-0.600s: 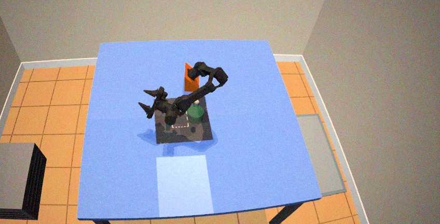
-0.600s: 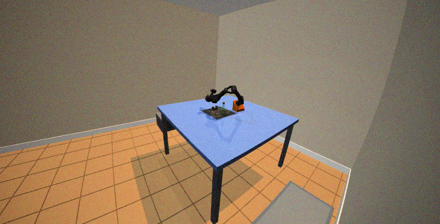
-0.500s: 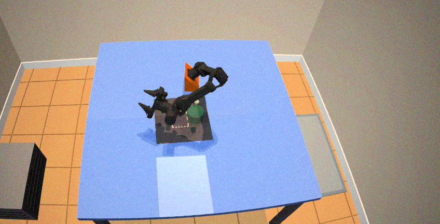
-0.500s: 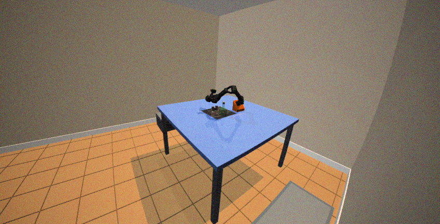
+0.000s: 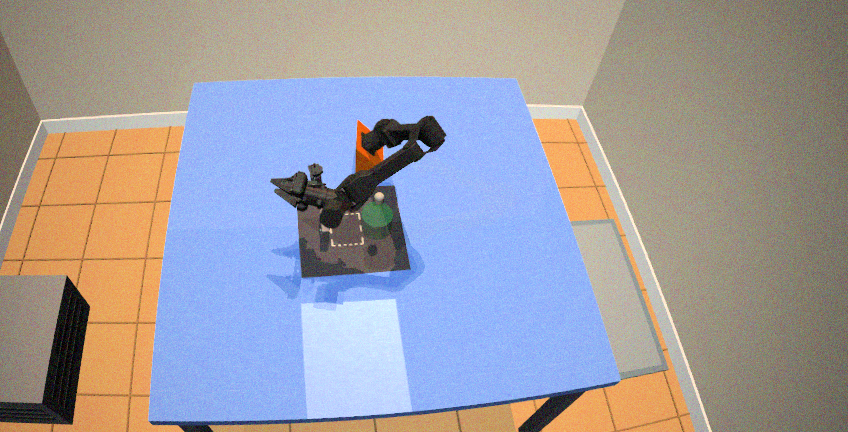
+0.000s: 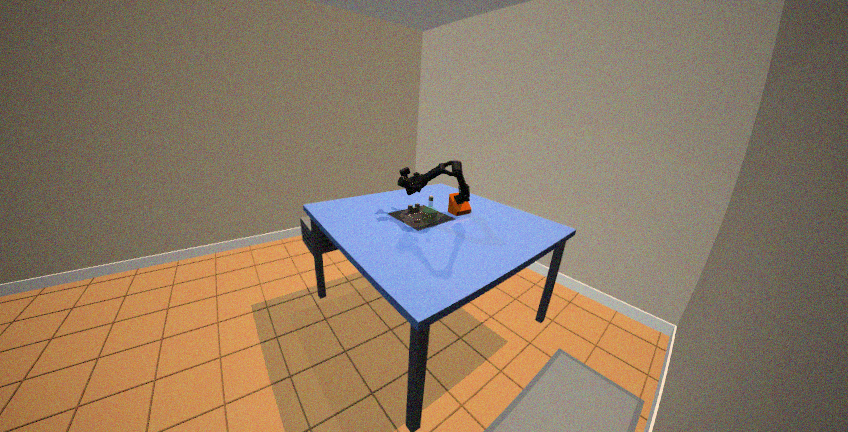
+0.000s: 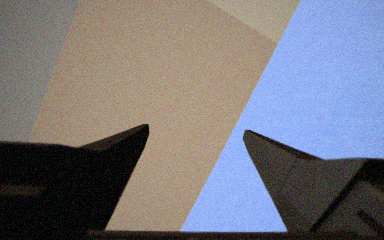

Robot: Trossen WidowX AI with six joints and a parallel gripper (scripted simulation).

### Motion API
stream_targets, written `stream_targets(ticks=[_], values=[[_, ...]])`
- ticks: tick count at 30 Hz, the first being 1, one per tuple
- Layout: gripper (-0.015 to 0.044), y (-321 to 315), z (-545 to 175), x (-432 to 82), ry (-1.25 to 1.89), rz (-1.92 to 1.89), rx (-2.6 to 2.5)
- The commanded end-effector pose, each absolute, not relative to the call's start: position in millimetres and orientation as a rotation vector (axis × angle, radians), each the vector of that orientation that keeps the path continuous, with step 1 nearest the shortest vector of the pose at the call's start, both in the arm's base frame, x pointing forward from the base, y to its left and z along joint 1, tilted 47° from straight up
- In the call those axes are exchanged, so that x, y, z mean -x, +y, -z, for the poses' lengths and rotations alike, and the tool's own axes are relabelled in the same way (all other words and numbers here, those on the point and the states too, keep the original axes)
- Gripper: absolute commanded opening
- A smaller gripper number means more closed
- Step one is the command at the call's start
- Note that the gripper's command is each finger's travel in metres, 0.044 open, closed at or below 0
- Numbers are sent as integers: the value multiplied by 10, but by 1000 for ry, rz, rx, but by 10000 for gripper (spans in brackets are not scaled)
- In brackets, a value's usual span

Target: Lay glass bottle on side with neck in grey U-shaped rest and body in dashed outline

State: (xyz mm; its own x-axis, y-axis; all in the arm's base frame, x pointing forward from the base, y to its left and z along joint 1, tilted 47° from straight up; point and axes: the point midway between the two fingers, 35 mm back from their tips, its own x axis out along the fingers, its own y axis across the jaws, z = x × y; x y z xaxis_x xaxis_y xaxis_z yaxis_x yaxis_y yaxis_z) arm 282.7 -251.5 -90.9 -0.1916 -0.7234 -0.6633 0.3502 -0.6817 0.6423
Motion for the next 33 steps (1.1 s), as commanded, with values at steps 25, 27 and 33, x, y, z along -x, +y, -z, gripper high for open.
stream_targets(ticks=[25, 27, 33], values=[[440, -1582, -78, -2590, 1411, 480, -759], [440, -1519, -139, -2568, 1421, 369, -711], [440, -1352, -272, -2467, 1419, 63, -550]])
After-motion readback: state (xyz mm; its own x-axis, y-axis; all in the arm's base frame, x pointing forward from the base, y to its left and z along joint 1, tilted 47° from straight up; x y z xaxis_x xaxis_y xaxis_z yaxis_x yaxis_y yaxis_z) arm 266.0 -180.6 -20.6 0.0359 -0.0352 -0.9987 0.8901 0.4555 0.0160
